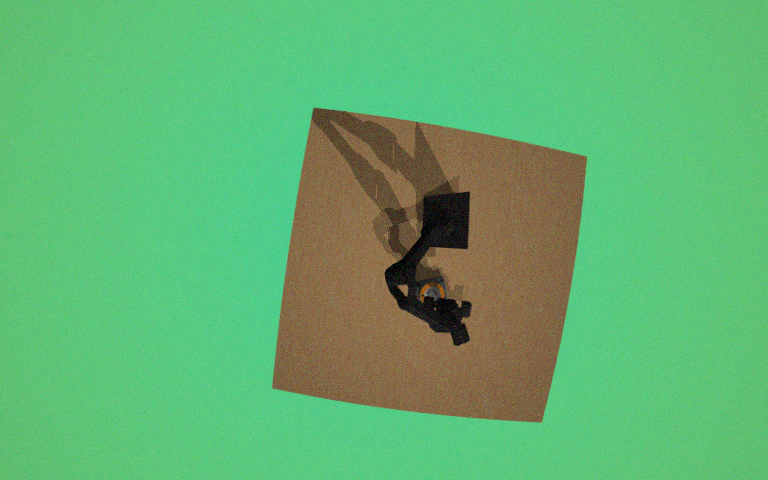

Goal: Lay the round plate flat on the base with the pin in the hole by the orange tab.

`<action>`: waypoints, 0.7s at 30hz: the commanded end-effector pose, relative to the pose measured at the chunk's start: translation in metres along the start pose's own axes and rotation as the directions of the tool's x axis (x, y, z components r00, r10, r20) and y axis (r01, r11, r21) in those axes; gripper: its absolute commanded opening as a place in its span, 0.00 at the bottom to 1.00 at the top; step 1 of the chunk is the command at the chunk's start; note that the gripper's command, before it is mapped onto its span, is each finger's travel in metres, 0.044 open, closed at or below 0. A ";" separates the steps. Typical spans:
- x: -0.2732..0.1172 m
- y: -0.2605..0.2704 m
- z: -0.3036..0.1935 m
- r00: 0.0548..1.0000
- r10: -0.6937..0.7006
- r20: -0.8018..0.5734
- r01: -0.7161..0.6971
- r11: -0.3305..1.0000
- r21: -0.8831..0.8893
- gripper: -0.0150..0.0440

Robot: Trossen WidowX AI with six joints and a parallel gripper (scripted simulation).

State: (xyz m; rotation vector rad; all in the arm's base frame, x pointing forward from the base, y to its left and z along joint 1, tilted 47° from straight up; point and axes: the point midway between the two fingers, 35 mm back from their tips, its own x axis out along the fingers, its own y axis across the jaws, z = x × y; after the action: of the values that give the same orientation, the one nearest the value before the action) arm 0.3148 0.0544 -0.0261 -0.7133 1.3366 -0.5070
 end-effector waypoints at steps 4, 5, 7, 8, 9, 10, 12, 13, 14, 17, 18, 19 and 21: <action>-0.001 -0.006 0.011 1.000 -0.006 0.015 0.006 1.000 0.017 0.25; -0.001 -0.007 0.012 1.000 -0.006 0.015 0.006 1.000 0.017 0.25; -0.001 -0.010 0.014 1.000 -0.006 0.015 0.006 1.000 0.017 0.25; -0.001 -0.011 0.015 1.000 -0.007 0.015 0.006 1.000 0.017 0.25; -0.001 -0.012 0.016 1.000 -0.007 0.015 0.006 1.000 0.017 0.25; -0.001 -0.014 0.017 1.000 -0.007 0.015 0.006 1.000 0.017 0.25; -0.002 -0.016 0.018 1.000 -0.007 0.015 0.007 1.000 0.017 0.25; -0.002 -0.017 0.019 1.000 -0.007 0.015 0.007 1.000 0.017 0.25; -0.002 -0.019 0.020 1.000 -0.007 0.015 0.007 1.000 0.017 0.25; -0.002 -0.022 0.021 1.000 -0.007 0.015 0.007 1.000 0.017 0.25; -0.002 -0.023 0.022 1.000 -0.007 0.015 0.007 1.000 0.017 0.25; -0.002 -0.024 0.023 1.000 -0.007 0.015 0.007 1.000 0.017 0.25; -0.002 -0.026 0.024 1.000 -0.007 0.015 0.007 1.000 0.017 0.25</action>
State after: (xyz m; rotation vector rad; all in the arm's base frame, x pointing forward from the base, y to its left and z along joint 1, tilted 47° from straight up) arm 0.3358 0.0448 -0.0090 -0.7039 1.3206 -0.5118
